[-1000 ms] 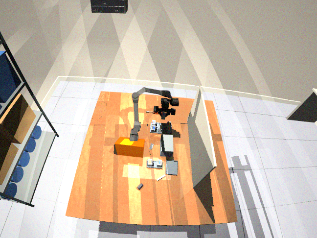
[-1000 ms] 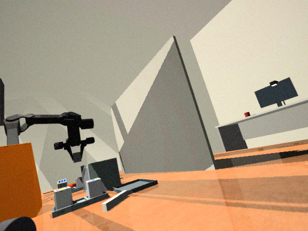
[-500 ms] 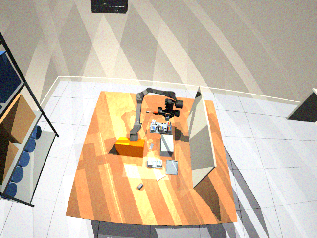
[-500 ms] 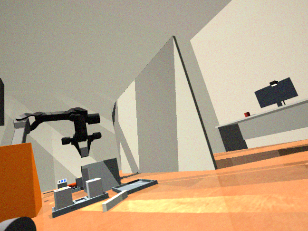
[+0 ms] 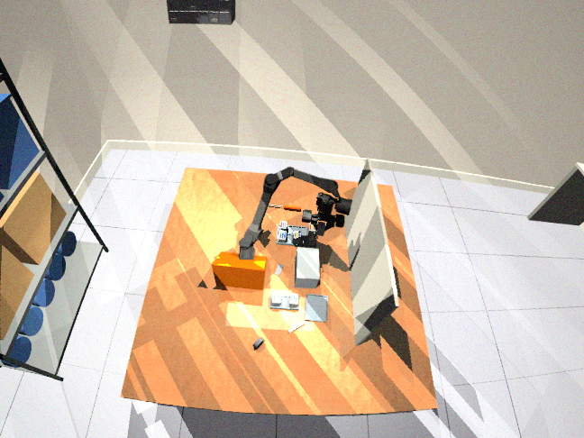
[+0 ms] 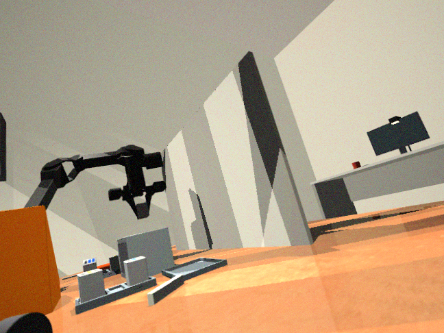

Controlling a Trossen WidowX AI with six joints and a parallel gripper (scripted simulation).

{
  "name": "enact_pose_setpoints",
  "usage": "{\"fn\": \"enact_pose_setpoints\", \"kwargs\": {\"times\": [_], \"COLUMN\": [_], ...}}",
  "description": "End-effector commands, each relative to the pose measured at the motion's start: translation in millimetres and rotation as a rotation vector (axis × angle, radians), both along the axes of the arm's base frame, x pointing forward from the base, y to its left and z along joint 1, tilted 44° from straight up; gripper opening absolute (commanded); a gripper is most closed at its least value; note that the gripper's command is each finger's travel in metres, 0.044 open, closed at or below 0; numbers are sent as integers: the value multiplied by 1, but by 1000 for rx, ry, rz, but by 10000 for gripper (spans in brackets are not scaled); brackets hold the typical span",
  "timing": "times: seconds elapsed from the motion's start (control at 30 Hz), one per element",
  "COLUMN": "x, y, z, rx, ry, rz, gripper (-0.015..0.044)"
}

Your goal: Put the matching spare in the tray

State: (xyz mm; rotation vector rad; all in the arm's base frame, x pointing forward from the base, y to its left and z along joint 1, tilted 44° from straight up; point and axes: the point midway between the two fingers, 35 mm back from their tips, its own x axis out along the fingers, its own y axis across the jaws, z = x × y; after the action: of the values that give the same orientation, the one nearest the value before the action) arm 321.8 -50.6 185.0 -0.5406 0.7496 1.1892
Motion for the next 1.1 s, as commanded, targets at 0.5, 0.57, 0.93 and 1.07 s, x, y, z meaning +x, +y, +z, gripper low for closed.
{"fn": "enact_pose_setpoints", "kwargs": {"times": [0.5,0.57,0.93,1.07], "x": [15,14,2,-5], "y": [-101,-110,-163,-179], "z": [-76,-85,-139,-158], "rx": [-16,-15,-10,-5], "ry": [24,23,26,24], "rz": [-32,-29,-29,-22], "gripper": [0,0,0,0]}}
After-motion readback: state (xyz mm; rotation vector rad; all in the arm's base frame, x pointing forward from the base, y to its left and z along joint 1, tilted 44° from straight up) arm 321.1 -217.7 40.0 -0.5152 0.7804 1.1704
